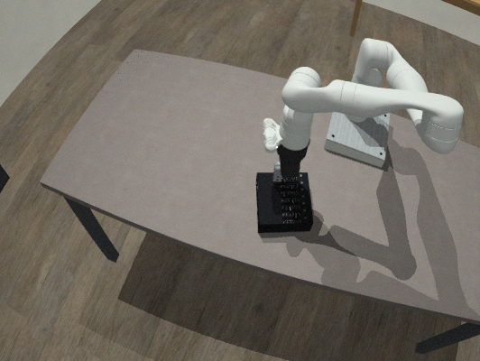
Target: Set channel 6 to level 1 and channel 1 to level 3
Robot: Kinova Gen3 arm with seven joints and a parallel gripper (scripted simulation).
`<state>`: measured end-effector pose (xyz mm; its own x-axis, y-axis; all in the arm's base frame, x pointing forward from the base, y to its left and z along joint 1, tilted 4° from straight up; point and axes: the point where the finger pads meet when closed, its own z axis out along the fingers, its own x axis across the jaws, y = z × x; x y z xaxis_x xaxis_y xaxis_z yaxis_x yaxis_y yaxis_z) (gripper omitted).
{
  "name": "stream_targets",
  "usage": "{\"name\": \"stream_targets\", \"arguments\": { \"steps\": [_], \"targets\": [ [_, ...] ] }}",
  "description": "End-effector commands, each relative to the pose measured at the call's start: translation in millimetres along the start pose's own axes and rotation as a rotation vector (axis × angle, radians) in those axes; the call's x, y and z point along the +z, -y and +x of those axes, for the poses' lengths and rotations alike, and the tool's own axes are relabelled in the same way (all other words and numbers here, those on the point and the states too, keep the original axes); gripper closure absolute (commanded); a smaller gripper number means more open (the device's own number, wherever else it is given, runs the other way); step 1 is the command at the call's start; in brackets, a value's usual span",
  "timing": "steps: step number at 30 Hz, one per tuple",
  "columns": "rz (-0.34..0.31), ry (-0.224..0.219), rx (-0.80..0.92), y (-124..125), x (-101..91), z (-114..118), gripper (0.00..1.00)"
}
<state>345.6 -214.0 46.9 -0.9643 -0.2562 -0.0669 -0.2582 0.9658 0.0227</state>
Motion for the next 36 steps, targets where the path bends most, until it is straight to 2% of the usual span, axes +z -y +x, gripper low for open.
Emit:
{"name": "stream_targets", "arguments": {
  "steps": [1,36],
  "targets": [
    [0.001,0.001,0.0,0.3,-0.6,-0.3,1.0],
    [0.001,0.001,0.0,0.3,11.3,-0.3,1.0]
  ]
}}
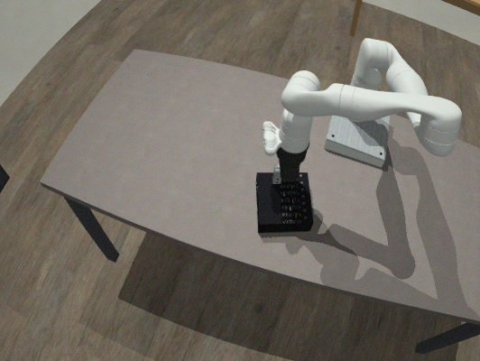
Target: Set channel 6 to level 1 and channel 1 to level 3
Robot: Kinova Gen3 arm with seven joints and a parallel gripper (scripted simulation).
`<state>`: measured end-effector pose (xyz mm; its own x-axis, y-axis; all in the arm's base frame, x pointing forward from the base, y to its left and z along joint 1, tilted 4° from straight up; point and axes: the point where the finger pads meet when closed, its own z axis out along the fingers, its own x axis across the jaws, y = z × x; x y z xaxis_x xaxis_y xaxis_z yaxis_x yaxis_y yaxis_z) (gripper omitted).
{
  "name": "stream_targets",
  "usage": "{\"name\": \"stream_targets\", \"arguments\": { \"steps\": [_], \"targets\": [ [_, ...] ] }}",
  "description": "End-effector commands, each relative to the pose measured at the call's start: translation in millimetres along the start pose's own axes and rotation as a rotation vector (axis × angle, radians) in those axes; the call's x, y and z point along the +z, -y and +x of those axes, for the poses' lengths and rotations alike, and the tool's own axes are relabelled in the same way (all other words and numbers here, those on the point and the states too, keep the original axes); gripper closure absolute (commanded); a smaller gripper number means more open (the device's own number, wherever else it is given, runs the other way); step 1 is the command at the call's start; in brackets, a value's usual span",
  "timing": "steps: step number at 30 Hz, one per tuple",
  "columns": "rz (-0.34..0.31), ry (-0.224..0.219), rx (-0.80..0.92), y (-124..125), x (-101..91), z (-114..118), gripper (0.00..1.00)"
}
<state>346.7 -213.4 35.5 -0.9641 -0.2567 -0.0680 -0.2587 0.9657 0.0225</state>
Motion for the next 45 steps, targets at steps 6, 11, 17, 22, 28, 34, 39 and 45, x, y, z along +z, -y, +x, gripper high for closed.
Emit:
{"name": "stream_targets", "arguments": {
  "steps": [6,11,17,22,28,34,39,45],
  "targets": [
    [0.001,0.0,0.001,0.3,0.0,0.1,1.0],
    [0.001,0.0,0.001,0.3,0.0,0.1,1.0],
    [0.001,0.0,0.001,0.3,0.0,0.1,1.0],
    [0.001,0.0,0.001,0.0,0.0,0.1,1.0],
    [0.001,0.0,0.001,-0.4,0.0,0.1,1.0],
    [0.001,0.0,0.001,-1.5,0.0,0.1,1.0],
    [0.001,0.0,0.001,-2.9,0.0,0.1,1.0],
    [0.001,0.0,0.001,-4.3,0.0,0.1,1.0]
  ]
}}
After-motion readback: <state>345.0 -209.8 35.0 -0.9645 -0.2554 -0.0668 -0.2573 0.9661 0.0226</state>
